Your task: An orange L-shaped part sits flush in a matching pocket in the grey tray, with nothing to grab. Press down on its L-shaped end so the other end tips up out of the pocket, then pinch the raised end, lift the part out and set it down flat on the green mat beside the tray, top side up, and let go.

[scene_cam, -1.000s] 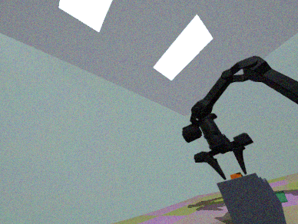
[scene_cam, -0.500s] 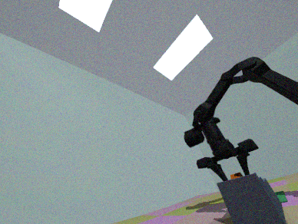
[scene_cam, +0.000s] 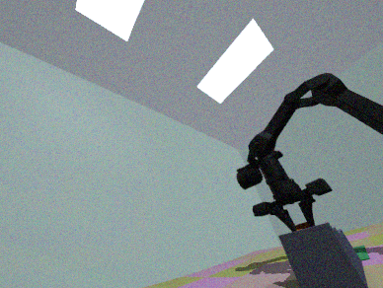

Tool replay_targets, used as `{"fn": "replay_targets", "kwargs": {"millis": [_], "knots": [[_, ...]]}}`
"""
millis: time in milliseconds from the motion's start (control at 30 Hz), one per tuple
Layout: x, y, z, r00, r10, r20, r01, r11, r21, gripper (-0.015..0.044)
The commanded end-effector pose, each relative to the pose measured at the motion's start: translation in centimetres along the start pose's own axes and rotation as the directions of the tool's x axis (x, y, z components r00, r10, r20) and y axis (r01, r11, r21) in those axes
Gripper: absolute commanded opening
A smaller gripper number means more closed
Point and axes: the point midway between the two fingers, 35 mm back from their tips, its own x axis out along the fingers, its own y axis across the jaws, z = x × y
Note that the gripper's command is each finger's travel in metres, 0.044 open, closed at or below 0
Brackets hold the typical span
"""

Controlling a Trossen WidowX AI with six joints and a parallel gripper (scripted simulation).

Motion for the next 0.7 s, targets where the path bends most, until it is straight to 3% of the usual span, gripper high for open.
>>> {"fn": "replay_targets", "kwargs": {"millis": [0,667], "knots": [[-0.1,0.0,0.0,1.0,0.002,0.0,-0.002,1.0,0.0,0.0003],[-2.1,0.0,0.0,1.0,-0.002,0.003,0.002,1.0,-0.001,0.0]]}}
